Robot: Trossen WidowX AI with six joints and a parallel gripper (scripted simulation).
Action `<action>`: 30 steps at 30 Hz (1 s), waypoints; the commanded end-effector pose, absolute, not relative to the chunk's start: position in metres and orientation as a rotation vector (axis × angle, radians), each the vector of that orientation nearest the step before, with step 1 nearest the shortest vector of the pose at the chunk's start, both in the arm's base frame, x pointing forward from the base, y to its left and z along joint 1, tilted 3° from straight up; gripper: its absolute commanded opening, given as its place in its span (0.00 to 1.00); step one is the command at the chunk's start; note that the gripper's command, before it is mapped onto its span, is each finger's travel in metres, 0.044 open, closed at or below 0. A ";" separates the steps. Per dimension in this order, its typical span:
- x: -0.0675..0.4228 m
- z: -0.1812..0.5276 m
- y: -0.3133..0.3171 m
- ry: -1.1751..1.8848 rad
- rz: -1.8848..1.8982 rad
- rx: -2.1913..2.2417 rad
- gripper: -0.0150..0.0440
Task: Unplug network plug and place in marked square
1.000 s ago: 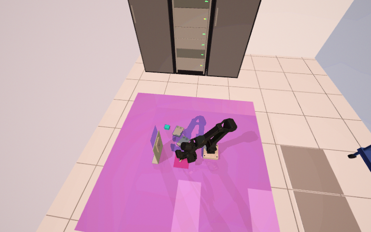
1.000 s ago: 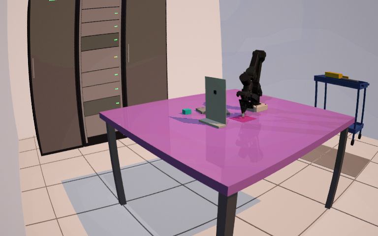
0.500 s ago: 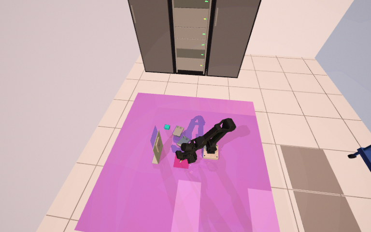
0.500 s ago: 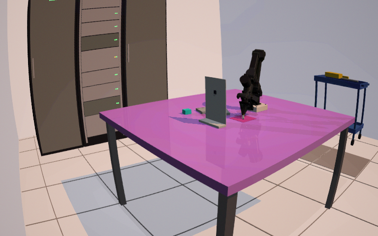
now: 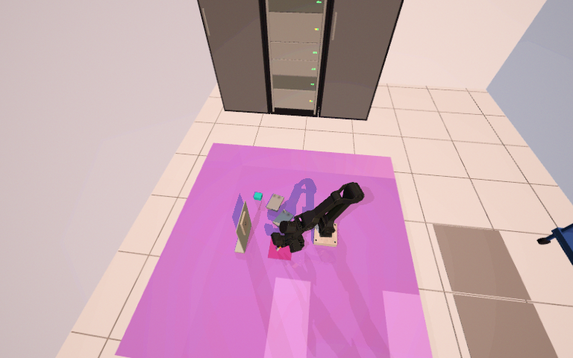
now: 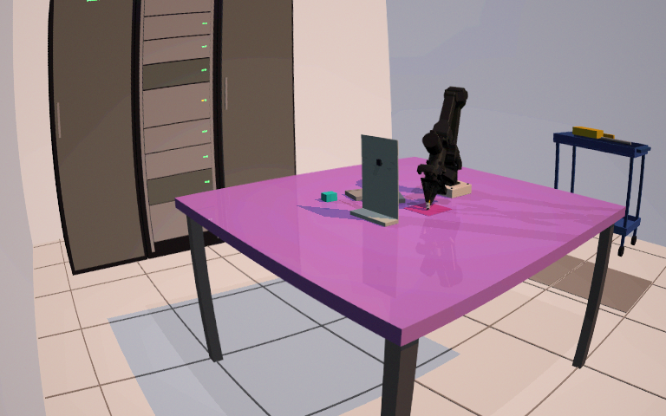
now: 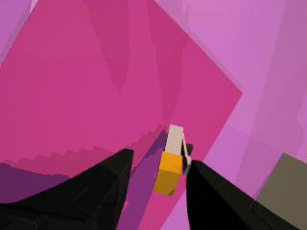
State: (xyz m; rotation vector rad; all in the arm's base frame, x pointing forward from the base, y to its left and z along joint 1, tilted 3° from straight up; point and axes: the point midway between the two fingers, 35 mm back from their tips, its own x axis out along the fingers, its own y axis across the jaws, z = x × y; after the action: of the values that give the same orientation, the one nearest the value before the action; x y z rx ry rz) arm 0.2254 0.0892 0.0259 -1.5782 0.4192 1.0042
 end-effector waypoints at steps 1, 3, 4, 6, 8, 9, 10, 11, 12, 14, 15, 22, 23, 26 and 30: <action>0.225 0.026 0.089 0.419 1.004 -1.578 0.52; 0.225 0.026 0.089 0.419 1.004 -1.578 0.52; 0.225 0.026 0.089 0.419 1.004 -1.578 0.52; 0.225 0.027 0.089 0.419 1.004 -1.578 0.52; 0.224 0.028 0.089 0.419 1.004 -1.578 0.52; 0.224 0.029 0.088 0.420 1.004 -1.578 0.52; 0.224 0.029 0.088 0.420 1.004 -1.578 0.52; 0.223 0.030 0.088 0.420 1.004 -1.578 0.52; 0.223 0.030 0.088 0.420 1.004 -1.578 0.52; 0.222 0.032 0.087 0.420 1.004 -1.577 0.52; 0.222 0.032 0.087 0.421 1.004 -1.577 0.52; 0.219 0.036 0.086 0.422 1.004 -1.577 0.52; 0.219 0.037 0.086 0.422 1.004 -1.577 0.52; 0.218 0.038 0.085 0.422 1.004 -1.577 0.52; 0.216 0.040 0.084 0.423 1.003 -1.576 0.52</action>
State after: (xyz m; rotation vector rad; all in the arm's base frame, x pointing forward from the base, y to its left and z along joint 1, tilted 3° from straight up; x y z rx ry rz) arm 0.2164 0.0840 0.0370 -1.5744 0.4314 1.0046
